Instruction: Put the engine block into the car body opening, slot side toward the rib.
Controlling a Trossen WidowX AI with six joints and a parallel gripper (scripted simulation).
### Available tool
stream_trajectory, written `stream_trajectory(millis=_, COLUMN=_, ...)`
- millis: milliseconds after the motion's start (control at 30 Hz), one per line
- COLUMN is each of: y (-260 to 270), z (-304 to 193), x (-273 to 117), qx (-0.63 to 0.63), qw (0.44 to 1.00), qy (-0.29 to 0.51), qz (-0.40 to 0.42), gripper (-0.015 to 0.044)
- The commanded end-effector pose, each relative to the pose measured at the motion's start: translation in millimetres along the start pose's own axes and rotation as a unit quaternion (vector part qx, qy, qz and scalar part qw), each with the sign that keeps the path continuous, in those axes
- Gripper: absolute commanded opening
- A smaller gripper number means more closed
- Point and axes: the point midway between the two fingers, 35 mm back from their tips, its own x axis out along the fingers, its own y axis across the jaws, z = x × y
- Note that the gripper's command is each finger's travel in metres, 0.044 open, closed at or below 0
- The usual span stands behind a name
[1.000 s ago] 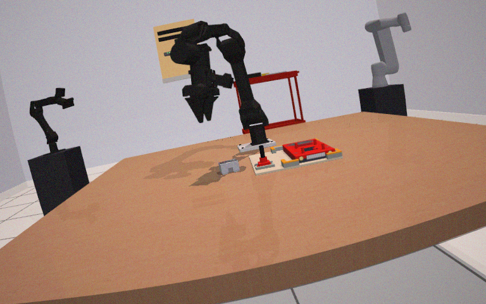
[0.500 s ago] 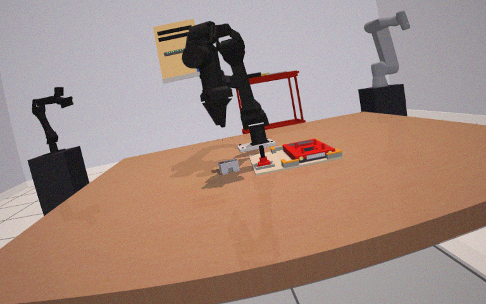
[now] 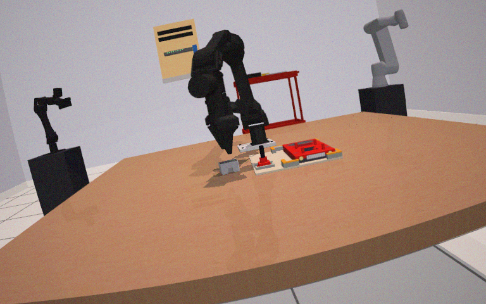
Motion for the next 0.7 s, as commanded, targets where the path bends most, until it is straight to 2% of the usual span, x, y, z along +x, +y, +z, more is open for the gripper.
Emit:
stream_trajectory(millis=0, y=-1.2, z=-1.2, x=3.0, qx=-0.002, qw=1.0, qy=0.004, qz=-0.01, gripper=0.044)
stream_trajectory(millis=667, y=-0.5, z=-1.8, x=34.9, qx=-0.002, qw=1.0, qy=0.004, qz=-0.01, gripper=0.044)
